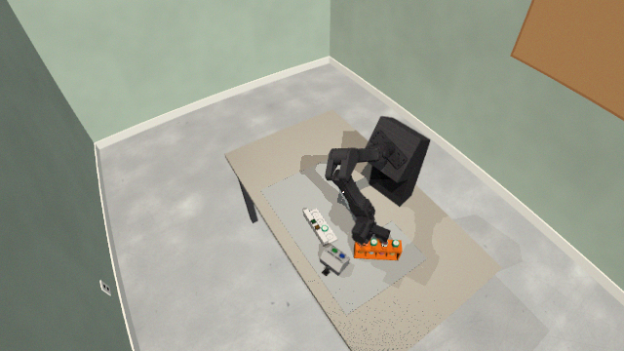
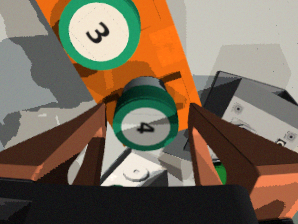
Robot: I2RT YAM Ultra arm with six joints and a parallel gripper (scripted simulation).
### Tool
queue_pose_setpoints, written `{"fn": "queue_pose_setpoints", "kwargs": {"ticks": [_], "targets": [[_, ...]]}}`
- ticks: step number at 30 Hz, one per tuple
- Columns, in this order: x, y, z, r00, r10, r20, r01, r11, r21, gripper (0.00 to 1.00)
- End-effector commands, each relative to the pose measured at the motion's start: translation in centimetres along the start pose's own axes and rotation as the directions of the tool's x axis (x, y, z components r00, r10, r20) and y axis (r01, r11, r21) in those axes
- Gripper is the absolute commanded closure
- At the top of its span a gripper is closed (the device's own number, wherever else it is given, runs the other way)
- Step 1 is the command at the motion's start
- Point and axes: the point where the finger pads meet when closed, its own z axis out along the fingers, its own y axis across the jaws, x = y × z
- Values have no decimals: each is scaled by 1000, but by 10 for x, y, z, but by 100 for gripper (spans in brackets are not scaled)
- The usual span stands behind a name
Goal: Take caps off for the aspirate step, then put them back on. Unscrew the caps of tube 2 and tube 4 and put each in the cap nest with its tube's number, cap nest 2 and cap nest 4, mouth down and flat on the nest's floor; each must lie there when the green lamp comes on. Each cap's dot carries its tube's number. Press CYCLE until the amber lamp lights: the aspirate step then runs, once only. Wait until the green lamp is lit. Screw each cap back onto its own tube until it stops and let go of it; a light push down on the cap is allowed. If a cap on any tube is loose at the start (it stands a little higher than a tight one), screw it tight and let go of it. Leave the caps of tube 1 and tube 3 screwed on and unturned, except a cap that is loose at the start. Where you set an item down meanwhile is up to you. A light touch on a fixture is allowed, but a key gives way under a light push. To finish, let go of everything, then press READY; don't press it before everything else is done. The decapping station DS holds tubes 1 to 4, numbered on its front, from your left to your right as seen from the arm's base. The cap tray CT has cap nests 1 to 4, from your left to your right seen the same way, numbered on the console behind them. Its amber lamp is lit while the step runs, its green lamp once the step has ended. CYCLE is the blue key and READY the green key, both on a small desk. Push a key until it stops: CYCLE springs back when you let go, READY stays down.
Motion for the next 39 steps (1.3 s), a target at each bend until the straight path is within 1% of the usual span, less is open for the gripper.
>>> {"fn": "queue_pose_setpoints", "kwargs": {"ticks": [1,3,4,5,6,8,9,10,11,13,14,16,19,20,21,22,24,25,26,27,28,29,30,31,33,35,36,37,38,39], "targets": [[0,-2,-2,977,215,4,-215,977,6,51],[0,-2,-2,932,362,5,-362,932,5,51],[0,-2,-2,927,374,5,-374,927,5,51],[0,-2,-2,893,450,5,-450,893,5,51],[0,-2,-2,893,450,5,-450,893,5,51],[0,-2,-2,814,581,6,-581,814,4,51],[0,-2,-2,806,592,6,-592,806,4,51],[0,-2,-2,754,657,6,-657,754,3,51],[0,-2,-2,754,657,6,-657,754,3,51],[0,-2,-2,645,764,7,-764,645,3,51],[0,-2,-2,634,773,7,-773,634,2,51],[0,-2,-2,634,773,7,-773,634,2,51],[0,-2,-2,429,903,7,-903,429,1,51],[0,-2,-2,423,906,7,-906,423,1,51],[0,-2,-2,346,938,7,-938,347,0,51],[0,-2,-2,346,938,7,-938,347,0,51],[0,-2,-2,197,980,7,-980,197,-1,51],[0,-2,-2,186,983,7,-983,186,-1,51],[0,-2,-2,104,995,7,-995,104,-2,51],[0,-2,-2,104,995,7,-995,104,-2,51],[0,-2,-2,20,1000,7,-1000,21,-2,51],[0,-2,-2,-49,999,7,-999,-49,-3,51],[0,-2,-2,-63,998,7,-998,-63,-3,51],[0,-2,-2,-146,989,6,-989,-146,-3,51],[0,-2,-2,-146,989,6,-989,-146,-3,51],[0,-2,-2,-308,951,6,-951,-308,-4,51],[0,-2,-2,-369,929,6,-929,-369,-5,51],[0,-2,-2,-386,923,5,-923,-386,-5,51],[0,-2,-2,-461,887,5,-887,-461,-5,51],[0,-2,-2,-461,887,5,-887,-461,-5,51]]}}
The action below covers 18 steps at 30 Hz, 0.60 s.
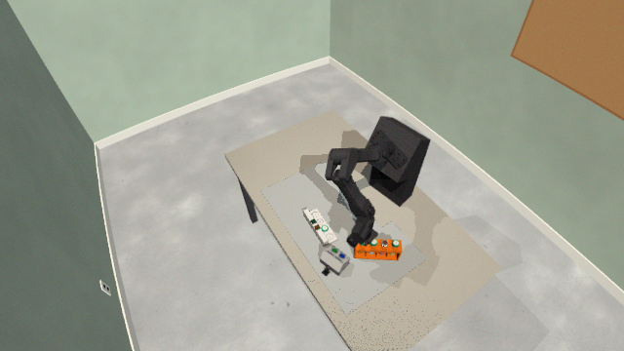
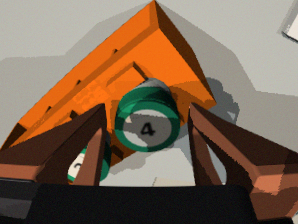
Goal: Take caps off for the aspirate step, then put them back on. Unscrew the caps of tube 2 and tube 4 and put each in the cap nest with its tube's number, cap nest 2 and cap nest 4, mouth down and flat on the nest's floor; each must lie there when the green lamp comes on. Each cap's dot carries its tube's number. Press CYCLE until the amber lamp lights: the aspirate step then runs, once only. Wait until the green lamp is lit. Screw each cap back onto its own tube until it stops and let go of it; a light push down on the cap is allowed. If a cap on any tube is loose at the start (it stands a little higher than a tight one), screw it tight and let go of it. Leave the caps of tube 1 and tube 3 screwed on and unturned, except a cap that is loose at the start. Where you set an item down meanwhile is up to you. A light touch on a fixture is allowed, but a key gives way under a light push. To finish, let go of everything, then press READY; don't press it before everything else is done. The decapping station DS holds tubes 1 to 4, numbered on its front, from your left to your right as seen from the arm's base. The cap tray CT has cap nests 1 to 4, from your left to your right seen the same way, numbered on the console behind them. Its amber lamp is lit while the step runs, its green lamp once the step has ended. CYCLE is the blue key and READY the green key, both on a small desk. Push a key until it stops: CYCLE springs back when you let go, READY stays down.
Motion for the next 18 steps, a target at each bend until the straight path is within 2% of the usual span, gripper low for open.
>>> {"fn": "queue_pose_setpoints", "kwargs": {"ticks": [1,3,4,5,7,8,9,11,14,15,16,17,18], "targets": [[-2,1,-2,965,261,5,-261,965,-5,51],[-2,1,-2,940,340,4,-340,940,-6,51],[-2,1,-2,909,417,4,-417,909,-6,51],[-2,1,-2,909,417,4,-417,909,-6,51],[-2,1,-2,835,550,3,-550,835,-7,51],[-2,1,-2,827,562,3,-562,827,-7,51],[-2,1,-2,777,629,2,-629,777,-7,51],[-2,1,-2,777,629,2,-629,777,-7,51],[-2,1,-2,612,791,0,-790,612,-7,51],[-1,1,-2,597,802,0,-802,597,-7,51],[-1,1,-2,529,849,0,-849,529,-7,51],[-1,1,-2,529,849,0,-849,529,-7,51],[-1,1,-2,456,890,-1,-890,456,-7,51]]}}
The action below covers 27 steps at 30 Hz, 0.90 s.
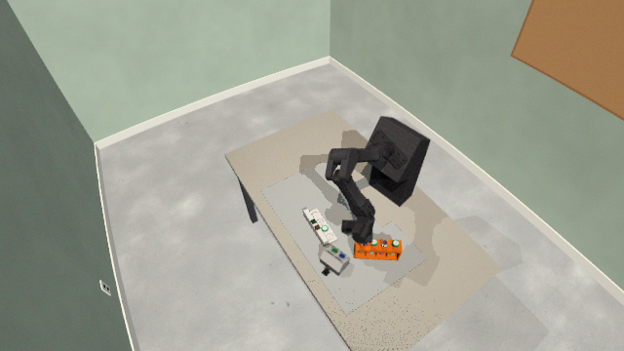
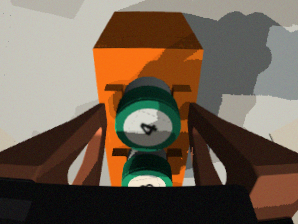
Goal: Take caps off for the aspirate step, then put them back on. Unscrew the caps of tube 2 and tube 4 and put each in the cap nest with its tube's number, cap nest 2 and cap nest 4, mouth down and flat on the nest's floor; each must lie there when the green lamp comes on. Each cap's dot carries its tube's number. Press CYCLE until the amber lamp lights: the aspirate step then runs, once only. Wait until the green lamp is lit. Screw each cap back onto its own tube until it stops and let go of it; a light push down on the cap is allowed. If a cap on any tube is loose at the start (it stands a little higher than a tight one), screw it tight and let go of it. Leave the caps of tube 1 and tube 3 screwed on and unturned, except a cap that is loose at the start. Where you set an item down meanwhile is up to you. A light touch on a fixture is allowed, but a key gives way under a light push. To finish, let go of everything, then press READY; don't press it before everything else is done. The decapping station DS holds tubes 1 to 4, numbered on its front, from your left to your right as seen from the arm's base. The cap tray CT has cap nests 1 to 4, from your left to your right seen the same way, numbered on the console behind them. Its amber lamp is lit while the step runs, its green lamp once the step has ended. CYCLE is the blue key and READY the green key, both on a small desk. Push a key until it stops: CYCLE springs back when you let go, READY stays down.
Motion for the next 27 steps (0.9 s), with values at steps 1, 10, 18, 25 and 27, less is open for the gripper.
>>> {"fn": "queue_pose_setpoints", "kwargs": {"ticks": [1,10,18,25,27], "targets": [[0,2,-2,961,277,-1,-277,961,-7,51],[0,2,-2,896,444,-2,-444,896,-6,51],[0,2,-2,896,444,-2,-444,896,-6,100],[0,2,-2,896,444,-2,-444,896,-6,100],[0,2,-2,896,444,-2,-444,896,-6,100]]}}
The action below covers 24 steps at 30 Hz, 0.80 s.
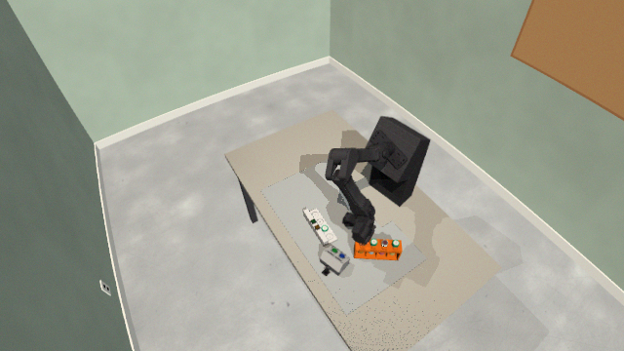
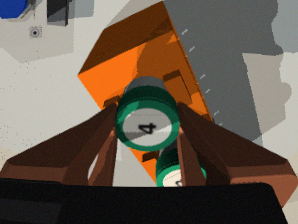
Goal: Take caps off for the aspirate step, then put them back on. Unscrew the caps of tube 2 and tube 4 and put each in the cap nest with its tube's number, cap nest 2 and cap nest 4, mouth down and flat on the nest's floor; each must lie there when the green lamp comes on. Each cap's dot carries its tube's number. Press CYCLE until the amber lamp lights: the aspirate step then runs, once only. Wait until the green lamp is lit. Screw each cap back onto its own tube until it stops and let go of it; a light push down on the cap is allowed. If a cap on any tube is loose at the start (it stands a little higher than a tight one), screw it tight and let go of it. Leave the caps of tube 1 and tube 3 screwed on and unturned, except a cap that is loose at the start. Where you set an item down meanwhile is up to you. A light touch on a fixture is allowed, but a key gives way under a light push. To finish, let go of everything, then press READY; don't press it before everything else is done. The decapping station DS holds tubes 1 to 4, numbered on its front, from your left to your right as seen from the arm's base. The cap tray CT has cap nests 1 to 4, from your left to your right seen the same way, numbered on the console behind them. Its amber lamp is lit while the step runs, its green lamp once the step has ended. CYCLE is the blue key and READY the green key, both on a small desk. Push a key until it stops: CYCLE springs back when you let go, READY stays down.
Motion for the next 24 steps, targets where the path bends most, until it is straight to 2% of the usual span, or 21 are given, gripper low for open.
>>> {"fn": "queue_pose_setpoints", "kwargs": {"ticks": [1,4,7,11,15,17,24], "targets": [[1,2,-2,1000,2,-2,-2,1000,-6,100],[1,2,-2,989,-148,-1,148,989,-7,100],[1,2,-2,956,-294,0,294,956,-7,100],[1,2,-2,878,-478,1,478,878,-7,100],[1,2,-2,766,-643,2,643,766,-7,100],[1,2,-2,766,-643,2,643,766,-7,100],[1,2,-2,499,-867,5,867,499,-5,100]]}}
